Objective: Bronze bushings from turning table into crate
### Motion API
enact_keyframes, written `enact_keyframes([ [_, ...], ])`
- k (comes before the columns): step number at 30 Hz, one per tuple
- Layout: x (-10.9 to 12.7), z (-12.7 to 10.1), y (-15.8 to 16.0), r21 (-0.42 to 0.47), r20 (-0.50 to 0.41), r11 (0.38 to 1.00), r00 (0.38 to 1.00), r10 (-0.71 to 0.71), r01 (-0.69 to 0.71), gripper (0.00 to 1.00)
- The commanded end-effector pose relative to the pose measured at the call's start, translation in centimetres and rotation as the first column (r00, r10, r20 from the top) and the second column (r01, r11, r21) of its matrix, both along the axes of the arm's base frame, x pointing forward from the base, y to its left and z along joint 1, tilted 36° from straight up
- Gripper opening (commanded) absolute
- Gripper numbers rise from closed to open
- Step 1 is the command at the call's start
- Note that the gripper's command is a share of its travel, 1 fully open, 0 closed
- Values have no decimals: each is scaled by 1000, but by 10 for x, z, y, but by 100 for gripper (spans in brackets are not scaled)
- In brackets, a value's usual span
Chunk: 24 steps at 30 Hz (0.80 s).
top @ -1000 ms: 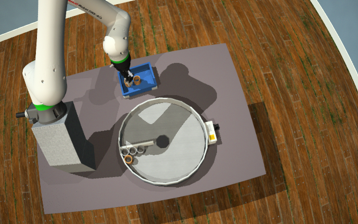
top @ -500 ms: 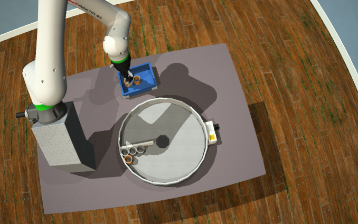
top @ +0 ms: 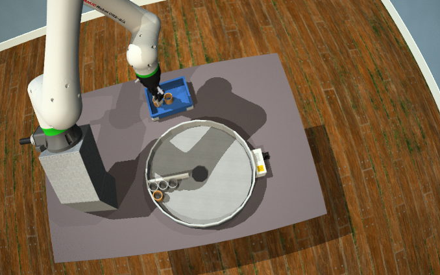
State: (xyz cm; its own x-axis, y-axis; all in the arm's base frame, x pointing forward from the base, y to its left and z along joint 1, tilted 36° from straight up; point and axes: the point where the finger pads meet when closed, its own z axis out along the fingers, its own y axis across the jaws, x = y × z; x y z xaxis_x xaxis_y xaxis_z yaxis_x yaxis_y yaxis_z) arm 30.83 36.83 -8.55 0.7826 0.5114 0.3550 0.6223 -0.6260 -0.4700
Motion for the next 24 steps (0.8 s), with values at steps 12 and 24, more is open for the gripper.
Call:
enact_keyframes([
  [12, 0, -1, 0, 0, 0, 1000, 1000, 0, 0, 0],
  [24, 0, -3, 2, 0, 0, 1000, 1000, 0, 0, 0],
])
